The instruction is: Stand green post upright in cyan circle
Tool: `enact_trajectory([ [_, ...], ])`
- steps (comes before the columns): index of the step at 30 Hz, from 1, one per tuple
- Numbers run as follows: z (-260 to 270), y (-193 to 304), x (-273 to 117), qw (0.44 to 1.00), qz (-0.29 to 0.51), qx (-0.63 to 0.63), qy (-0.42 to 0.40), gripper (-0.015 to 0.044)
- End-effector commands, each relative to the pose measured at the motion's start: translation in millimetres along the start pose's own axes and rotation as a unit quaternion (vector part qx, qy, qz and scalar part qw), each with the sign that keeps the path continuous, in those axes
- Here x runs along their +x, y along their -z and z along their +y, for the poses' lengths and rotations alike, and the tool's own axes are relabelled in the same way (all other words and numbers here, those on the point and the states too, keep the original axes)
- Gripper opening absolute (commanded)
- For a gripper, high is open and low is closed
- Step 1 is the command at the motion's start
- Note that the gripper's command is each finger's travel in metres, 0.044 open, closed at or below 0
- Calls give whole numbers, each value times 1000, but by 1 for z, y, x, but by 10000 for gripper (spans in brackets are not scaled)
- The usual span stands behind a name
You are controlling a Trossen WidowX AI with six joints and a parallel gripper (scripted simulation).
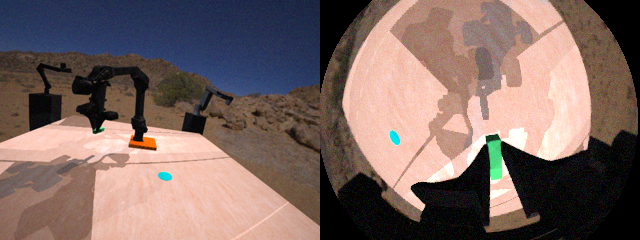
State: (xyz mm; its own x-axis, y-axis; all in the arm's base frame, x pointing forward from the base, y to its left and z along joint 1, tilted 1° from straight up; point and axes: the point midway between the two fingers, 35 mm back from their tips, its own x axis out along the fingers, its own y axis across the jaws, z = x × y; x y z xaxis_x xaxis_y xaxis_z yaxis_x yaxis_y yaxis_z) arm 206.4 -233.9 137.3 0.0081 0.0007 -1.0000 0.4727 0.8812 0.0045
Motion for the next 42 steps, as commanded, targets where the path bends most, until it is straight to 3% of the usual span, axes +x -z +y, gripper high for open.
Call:
enact_trajectory([
  [1, 3, -2, -4, 1000, -4, -9, 1, 23],
  [42, 112, -35, -14, 962, -14, -273, 10, 23],
])
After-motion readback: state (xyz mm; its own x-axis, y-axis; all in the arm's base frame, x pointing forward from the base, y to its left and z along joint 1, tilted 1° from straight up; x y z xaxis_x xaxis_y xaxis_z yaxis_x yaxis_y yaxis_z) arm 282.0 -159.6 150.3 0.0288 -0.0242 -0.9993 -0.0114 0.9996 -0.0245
